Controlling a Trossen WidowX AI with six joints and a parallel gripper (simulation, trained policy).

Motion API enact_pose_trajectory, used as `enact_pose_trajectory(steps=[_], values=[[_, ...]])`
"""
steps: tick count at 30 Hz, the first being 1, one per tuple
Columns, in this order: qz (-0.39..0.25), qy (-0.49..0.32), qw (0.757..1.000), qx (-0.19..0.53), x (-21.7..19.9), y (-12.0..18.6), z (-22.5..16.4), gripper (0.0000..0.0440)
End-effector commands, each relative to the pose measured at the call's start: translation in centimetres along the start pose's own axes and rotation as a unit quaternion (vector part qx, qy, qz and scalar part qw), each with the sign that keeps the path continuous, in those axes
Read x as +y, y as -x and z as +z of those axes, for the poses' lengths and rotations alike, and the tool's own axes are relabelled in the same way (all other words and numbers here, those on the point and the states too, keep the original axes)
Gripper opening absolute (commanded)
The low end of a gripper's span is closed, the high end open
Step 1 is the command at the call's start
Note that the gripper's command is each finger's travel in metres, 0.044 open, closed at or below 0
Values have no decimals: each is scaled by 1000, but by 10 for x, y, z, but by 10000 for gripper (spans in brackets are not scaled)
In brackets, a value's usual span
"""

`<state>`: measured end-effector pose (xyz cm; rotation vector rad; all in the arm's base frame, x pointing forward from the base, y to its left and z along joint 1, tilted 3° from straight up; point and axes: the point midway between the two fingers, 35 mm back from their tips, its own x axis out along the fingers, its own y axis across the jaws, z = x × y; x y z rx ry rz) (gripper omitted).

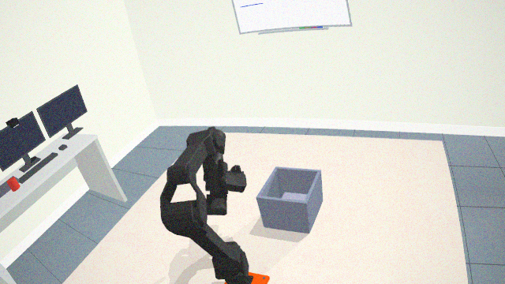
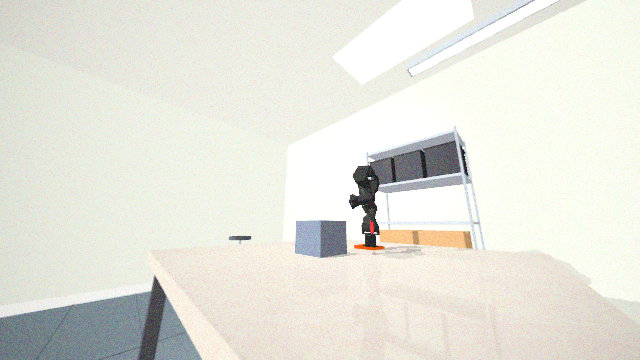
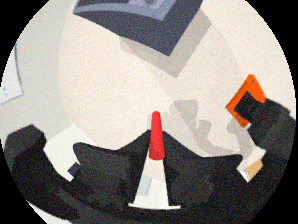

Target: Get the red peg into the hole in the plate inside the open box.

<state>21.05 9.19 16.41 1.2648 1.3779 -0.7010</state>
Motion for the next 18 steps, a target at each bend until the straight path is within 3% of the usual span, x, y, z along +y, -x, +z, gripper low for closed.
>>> enact_pose_trajectory(steps=[1, 10, 18], values=[[30, 9, 999, -12, 7, 20, 4, 0], [75, 14, 995, -63, 18, 63, 27, 0], [80, 0, 991, -108, 21, 82, 57, 0]])
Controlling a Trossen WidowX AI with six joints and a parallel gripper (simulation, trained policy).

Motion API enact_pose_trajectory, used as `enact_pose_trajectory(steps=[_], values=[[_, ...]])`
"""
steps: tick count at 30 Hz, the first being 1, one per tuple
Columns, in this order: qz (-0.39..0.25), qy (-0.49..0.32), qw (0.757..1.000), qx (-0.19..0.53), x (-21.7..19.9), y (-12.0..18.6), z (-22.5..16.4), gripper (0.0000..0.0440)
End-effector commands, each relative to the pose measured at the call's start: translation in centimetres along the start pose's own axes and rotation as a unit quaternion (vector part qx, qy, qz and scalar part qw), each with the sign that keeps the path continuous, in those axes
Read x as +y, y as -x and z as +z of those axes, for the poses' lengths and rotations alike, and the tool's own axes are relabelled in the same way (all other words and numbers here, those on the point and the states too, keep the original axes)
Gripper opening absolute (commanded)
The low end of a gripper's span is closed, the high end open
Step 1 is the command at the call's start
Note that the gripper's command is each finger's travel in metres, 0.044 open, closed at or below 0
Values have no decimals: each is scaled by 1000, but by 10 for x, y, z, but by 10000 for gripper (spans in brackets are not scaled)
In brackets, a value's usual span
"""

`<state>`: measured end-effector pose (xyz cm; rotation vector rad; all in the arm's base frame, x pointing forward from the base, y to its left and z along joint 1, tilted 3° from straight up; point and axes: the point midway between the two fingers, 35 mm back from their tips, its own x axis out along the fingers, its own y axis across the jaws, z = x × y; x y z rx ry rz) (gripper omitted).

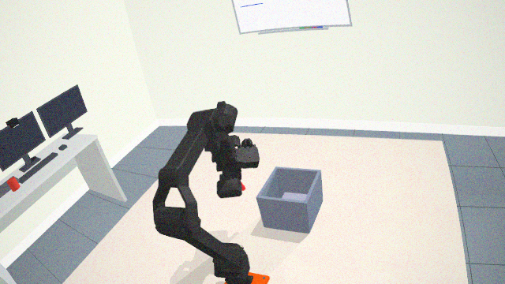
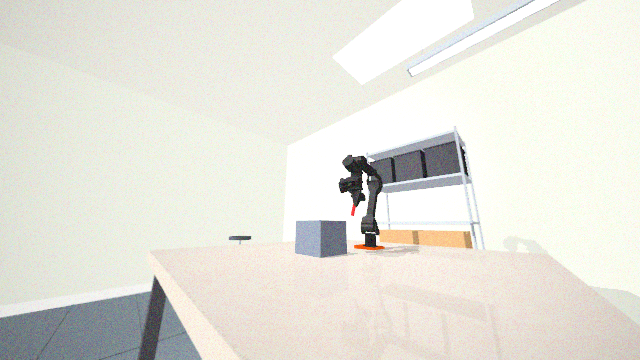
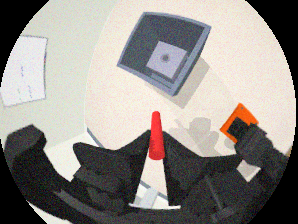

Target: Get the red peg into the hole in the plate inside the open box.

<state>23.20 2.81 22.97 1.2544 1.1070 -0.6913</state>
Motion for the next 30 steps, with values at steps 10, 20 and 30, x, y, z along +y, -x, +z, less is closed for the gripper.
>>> enact_pose_trajectory(steps=[10, 20, 30], values=[[-28, -21, 999, -38, 0, -1, 44, 0], [-48, -36, 997, -45, 2, -9, 76, 0], [-64, -43, 996, -41, 2, -23, 104, 0]])
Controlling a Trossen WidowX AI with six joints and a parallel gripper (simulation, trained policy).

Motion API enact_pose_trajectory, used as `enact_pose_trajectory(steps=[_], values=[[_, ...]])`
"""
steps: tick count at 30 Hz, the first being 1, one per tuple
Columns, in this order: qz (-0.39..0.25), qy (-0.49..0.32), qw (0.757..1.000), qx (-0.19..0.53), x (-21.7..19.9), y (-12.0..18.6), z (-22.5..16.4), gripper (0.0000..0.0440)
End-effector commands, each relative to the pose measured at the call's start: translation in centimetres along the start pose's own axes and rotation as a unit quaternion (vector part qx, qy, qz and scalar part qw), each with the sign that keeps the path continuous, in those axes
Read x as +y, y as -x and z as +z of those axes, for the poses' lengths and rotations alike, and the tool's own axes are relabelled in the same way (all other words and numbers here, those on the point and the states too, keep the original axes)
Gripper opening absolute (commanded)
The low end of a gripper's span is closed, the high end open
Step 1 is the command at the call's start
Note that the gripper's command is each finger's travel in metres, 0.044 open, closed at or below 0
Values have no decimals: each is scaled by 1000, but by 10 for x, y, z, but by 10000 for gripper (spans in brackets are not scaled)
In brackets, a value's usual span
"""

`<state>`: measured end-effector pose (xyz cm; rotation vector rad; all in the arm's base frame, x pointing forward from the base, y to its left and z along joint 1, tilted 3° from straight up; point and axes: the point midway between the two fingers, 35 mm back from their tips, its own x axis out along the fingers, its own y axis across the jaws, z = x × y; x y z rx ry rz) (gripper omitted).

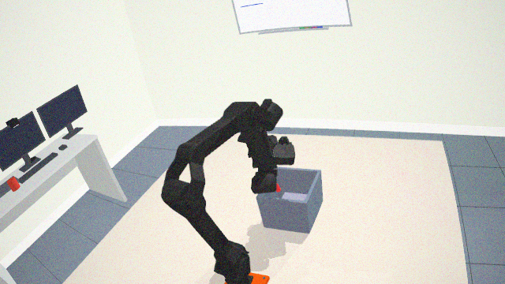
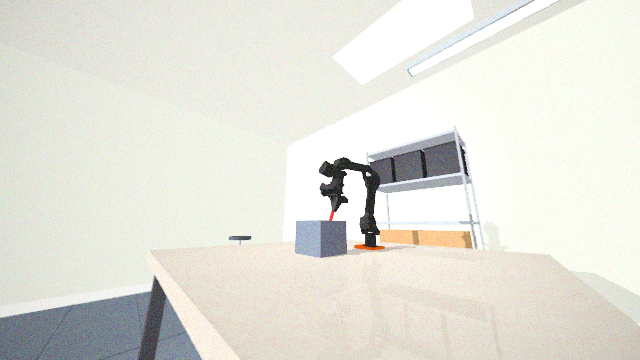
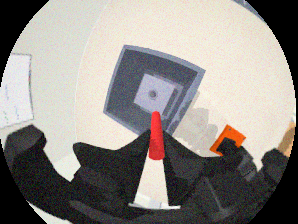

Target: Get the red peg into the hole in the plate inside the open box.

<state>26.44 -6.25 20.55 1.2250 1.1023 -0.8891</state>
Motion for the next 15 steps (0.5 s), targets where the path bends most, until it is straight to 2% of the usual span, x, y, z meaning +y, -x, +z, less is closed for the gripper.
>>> enact_pose_trajectory(steps=[1, 15], values=[[-3, 0, 1000, 2, 4, -6, 8, 0], [-25, 6, 999, 23, 6, -47, 32, 0]])
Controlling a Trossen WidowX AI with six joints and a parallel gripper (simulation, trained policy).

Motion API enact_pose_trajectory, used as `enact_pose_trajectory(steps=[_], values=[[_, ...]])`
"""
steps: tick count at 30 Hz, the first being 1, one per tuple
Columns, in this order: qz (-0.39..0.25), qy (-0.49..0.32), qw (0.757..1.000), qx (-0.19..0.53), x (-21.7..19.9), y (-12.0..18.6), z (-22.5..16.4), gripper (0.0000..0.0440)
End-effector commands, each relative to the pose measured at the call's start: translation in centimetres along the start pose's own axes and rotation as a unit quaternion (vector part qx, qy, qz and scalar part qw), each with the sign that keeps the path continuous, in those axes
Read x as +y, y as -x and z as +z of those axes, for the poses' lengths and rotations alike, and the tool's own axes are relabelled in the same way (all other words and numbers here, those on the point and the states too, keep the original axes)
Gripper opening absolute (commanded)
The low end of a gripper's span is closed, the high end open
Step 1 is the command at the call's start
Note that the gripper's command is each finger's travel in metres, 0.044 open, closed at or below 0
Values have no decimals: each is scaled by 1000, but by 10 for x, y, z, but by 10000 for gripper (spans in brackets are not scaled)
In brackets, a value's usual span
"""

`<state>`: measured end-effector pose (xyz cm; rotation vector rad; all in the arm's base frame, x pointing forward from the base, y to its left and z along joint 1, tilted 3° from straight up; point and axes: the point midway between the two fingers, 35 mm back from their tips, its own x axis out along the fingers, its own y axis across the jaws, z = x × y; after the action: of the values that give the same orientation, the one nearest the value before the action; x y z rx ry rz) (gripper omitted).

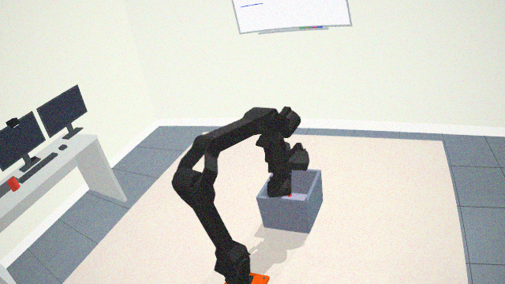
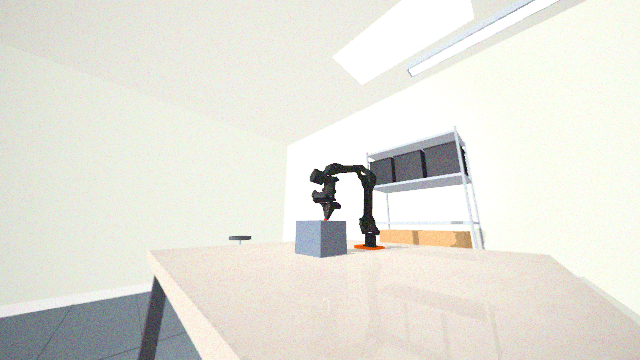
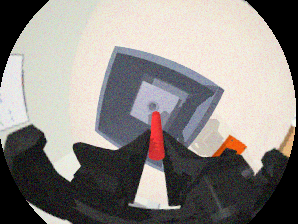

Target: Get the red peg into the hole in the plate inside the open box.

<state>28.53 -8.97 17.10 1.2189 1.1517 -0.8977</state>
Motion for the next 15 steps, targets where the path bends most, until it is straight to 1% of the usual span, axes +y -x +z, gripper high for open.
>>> enact_pose_trajectory(steps=[1, 15], values=[[-7, 5, 1000, 11, 0, -13, 2, 0], [-13, 33, 999, 38, 8, -52, 6, 0]])
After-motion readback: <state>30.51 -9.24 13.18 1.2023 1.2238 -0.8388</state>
